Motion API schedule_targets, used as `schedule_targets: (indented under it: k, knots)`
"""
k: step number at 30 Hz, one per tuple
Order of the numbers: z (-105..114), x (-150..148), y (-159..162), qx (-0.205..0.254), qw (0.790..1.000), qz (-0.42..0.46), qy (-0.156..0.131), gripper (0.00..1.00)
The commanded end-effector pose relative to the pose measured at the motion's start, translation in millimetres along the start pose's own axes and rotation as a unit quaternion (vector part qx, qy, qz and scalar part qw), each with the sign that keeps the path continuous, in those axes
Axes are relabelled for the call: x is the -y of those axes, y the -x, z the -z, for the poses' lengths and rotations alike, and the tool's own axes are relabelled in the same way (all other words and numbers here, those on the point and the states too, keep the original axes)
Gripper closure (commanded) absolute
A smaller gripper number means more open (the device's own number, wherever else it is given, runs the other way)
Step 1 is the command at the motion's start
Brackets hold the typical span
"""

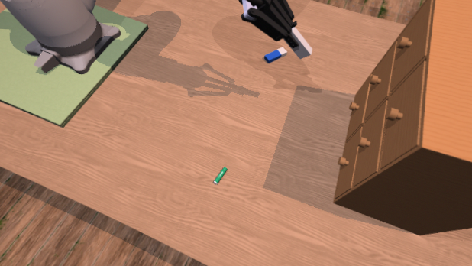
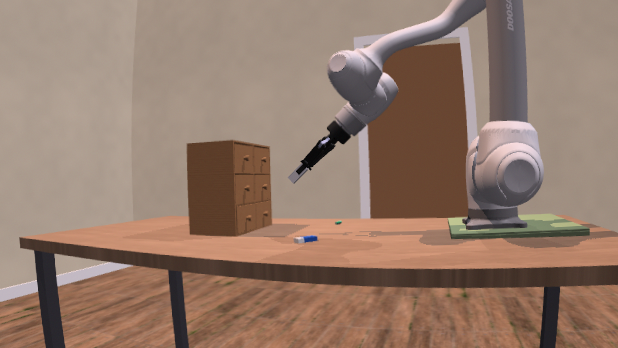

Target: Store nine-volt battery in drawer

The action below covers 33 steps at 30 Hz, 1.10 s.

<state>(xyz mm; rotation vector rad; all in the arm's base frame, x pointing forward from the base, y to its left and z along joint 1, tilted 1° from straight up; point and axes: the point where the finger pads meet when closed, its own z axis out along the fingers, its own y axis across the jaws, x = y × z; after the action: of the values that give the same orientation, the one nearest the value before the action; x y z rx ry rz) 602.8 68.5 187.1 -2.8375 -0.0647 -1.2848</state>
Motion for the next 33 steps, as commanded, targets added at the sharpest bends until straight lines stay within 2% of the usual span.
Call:
schedule_targets:
  k: [1, 14, 28, 33]
  knots:
    - [0.7, -1.4, -1.6, 0.002, 1.000, 0.000, 0.009, 1.00]
    - [3.1, -5.7, -2.2, 0.012, 1.000, 0.000, 0.016, 1.00]
    - [5.6, 1.7, 0.5, 0.027, 1.000, 0.000, 0.004, 1.00]
    - [18.7, 1.8, -0.1, 0.083, 0.997, 0.000, 0.004, 1.00]
